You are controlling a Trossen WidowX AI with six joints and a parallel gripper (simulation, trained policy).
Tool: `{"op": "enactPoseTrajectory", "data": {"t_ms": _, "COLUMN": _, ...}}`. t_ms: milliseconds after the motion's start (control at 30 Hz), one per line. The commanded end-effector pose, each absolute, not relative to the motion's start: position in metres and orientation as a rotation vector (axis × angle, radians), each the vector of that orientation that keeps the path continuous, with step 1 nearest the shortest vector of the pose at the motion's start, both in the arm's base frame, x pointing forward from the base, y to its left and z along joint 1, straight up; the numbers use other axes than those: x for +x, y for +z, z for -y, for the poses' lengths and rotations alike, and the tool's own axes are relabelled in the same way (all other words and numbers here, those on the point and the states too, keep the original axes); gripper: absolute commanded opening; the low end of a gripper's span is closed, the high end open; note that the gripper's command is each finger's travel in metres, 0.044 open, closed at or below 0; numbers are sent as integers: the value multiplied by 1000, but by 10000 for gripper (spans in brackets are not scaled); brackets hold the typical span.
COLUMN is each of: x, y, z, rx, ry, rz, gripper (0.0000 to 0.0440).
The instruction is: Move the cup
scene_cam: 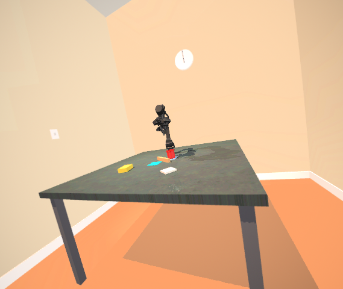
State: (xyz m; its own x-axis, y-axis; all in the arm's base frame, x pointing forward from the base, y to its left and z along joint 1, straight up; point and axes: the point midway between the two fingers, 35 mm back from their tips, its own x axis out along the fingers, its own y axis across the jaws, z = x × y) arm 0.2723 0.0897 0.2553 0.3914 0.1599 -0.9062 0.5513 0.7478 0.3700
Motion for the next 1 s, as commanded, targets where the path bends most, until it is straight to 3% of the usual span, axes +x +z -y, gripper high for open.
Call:
{"op": "enactPoseTrajectory", "data": {"t_ms": 0, "x": 269, "y": 250, "z": -90, "rx": 714, "ry": -322, "rz": -1207, "gripper": 116}}
{"op": "enactPoseTrajectory", "data": {"t_ms": 967, "x": 239, "y": 197, "z": -72, "rx": 628, "ry": -636, "rz": -1453, "gripper": 141}}
